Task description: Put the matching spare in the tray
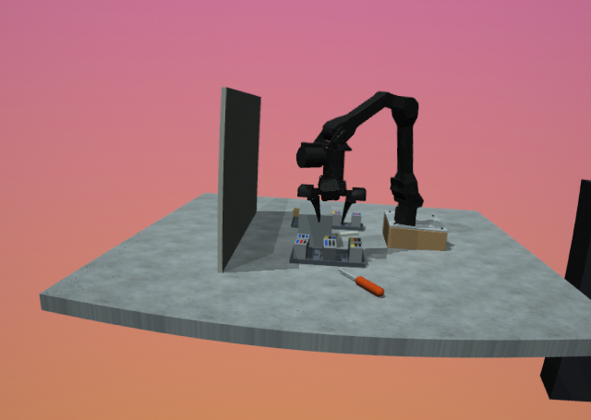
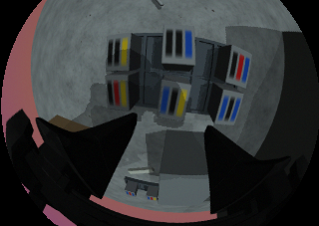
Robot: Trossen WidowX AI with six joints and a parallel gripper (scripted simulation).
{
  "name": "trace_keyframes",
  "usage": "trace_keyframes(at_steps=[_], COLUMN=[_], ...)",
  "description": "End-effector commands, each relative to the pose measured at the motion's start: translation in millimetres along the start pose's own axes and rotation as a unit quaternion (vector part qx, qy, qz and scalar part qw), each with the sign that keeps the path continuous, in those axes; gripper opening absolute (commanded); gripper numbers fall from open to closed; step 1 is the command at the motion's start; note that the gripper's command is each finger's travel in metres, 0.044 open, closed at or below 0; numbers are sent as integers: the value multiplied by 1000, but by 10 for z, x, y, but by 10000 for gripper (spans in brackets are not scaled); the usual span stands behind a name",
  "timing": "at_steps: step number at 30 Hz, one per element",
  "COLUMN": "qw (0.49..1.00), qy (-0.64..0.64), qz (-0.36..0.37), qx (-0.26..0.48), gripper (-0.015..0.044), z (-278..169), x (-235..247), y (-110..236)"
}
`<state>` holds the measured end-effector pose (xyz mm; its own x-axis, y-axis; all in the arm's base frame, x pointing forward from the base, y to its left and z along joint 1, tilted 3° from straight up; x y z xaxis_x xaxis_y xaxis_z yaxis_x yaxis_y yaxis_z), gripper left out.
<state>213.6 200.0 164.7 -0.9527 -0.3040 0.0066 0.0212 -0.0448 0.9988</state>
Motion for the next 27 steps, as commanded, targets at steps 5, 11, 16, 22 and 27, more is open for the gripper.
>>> trace_keyframes(at_steps=[5, 11, 16, 22, 27], qw=[1000, 1000, 1000, 1000, 1000], qy=[-1, -1, -1, -1, -1], qz=[-4, -4, -4, -4, -4], qx=[-2, -2, -2, -2, -2], gripper=[300, 300, 300, 300, 300], z=[13, 19, 23, 26, 27], x=[-5, -15, -20, -23, -24], y=[-53, -152, -234, -333, -417])
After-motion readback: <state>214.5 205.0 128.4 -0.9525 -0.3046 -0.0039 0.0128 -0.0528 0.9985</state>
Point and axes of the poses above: the point midway between the two fingers, 35 mm back from their tips, its own y axis back along the fingers, its own x axis across the jaws, z = x × y, the point moved 10 cm from there along y, back along the fingers, and after that the axes turned 10 degrees about y, right-handed, at the moved point
